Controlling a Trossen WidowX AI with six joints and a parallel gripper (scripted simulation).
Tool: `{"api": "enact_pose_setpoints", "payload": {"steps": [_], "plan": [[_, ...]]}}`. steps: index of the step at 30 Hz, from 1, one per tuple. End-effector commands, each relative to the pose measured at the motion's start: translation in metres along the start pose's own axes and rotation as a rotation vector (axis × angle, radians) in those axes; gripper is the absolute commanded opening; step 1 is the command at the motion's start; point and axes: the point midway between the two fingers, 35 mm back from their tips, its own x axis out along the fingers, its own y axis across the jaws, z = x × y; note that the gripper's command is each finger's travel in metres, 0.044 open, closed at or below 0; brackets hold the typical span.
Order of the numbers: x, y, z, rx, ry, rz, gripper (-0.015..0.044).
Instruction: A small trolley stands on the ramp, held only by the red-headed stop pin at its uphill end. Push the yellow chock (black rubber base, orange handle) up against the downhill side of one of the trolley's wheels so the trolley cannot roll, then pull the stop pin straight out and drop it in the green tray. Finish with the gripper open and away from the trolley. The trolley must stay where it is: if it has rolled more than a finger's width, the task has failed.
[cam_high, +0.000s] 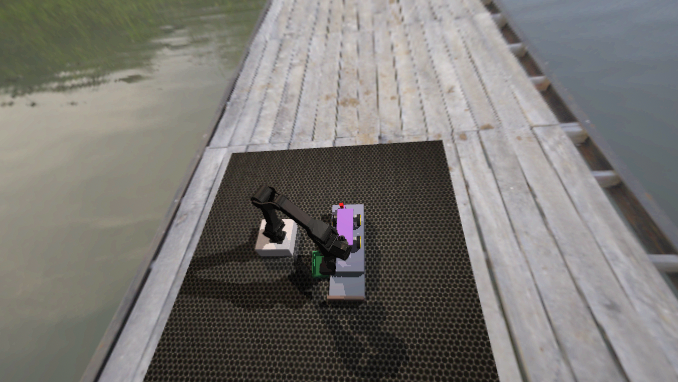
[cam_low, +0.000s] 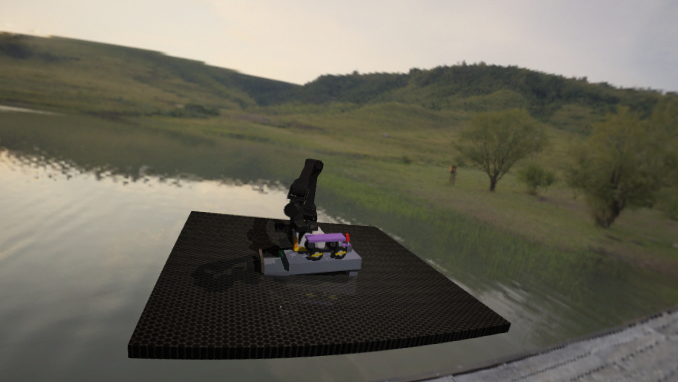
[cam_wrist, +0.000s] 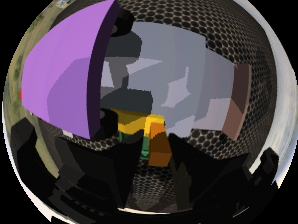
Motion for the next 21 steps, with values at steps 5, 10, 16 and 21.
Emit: {"api": "enact_pose_setpoints", "payload": {"steps": [5, 10, 16, 21], "plan": [[-0.006, 0.0, 0.0, -0.002, -0.001, 0.004, 0.019], [-0.026, 0.0, -0.002, -0.003, -0.004, 0.011, 0.019], [-0.043, -0.001, -0.002, -0.003, -0.004, 0.011, 0.019], [-0.058, -0.001, -0.001, -0.003, -0.004, 0.01, 0.019]]}}
